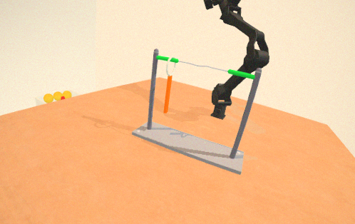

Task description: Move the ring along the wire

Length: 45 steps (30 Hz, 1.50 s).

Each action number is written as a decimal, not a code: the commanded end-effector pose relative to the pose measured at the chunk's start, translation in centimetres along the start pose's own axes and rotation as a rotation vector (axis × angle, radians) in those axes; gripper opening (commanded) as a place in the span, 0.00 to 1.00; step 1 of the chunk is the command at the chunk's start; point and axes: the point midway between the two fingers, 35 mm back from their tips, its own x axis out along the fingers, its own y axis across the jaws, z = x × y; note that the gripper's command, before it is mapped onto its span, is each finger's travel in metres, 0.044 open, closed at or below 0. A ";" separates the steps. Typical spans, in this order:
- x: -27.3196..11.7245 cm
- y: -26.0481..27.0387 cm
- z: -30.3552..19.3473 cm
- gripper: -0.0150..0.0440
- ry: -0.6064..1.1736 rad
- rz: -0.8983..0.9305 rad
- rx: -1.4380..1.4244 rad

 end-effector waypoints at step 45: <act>-54.8 29.5 -3.6 0.53 -0.413 2.470 0.884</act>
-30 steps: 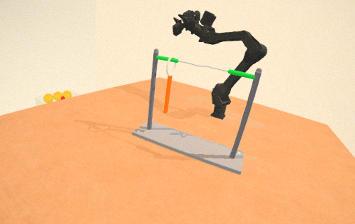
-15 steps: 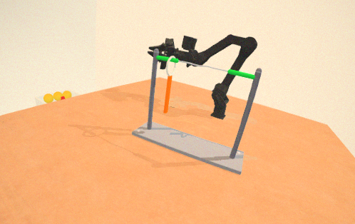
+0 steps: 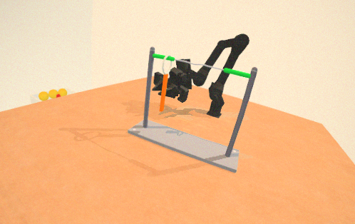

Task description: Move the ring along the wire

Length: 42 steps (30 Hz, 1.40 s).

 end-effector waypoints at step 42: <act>5.2 9.5 3.5 0.53 -0.110 0.309 0.148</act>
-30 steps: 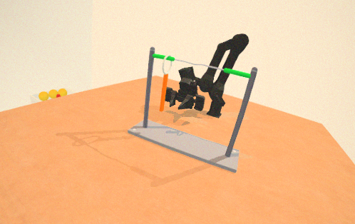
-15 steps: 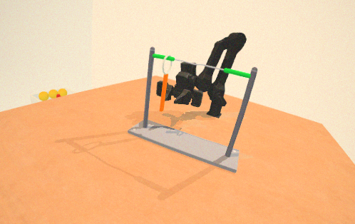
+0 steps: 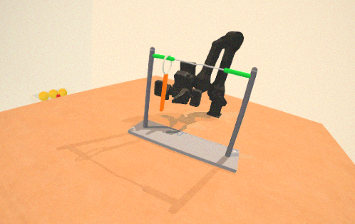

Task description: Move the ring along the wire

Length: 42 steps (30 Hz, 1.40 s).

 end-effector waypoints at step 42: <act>6.6 0.1 0.1 0.53 -0.008 -0.002 0.005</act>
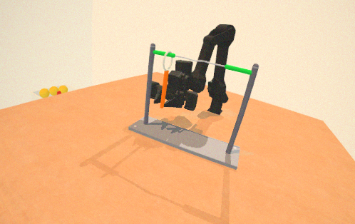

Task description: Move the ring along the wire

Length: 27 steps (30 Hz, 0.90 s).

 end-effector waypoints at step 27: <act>0.3 0.0 -0.1 0.24 0.001 0.000 0.001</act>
